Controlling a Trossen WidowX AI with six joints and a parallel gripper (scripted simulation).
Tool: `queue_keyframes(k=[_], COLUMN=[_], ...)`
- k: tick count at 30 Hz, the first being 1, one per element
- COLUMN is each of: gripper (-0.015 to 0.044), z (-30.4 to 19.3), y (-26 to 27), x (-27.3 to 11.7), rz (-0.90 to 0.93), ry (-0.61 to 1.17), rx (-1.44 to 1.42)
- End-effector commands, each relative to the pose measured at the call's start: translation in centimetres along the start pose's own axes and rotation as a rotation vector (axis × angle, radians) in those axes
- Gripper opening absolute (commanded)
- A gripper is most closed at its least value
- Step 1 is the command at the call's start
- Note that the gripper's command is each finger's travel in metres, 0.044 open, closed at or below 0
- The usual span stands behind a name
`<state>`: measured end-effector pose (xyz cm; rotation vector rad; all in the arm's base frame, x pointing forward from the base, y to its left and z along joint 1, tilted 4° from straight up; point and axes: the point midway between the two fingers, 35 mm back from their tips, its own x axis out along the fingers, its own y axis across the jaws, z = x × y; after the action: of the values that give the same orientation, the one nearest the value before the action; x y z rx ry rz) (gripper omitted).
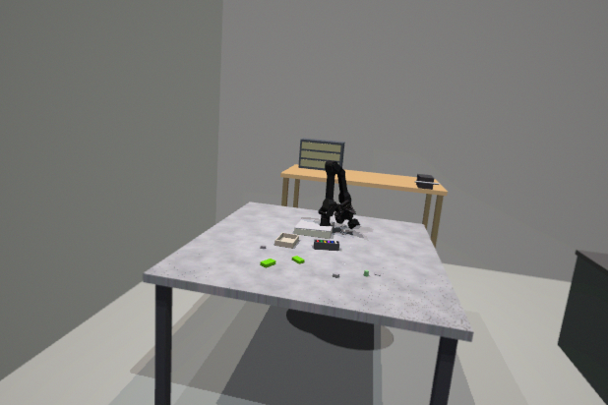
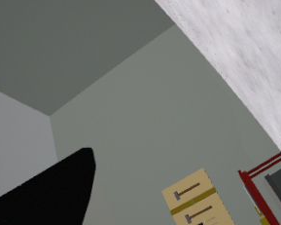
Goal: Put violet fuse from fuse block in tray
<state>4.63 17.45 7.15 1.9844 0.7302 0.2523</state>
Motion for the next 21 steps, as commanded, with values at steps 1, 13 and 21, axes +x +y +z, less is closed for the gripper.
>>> queue_keyframes(k=[1, 13, 21], gripper=[0.0374, 0.0073, 0.0073], z=[0.1, 5.5, 9.0], y=[0.0, 0.7, 1.6], x=[0.1, 4.4, 6.6], rz=[0.001, 0.312, 0.765], ry=[-0.012, -0.72, -1.08], rx=[0.011, 0.824, 1.419])
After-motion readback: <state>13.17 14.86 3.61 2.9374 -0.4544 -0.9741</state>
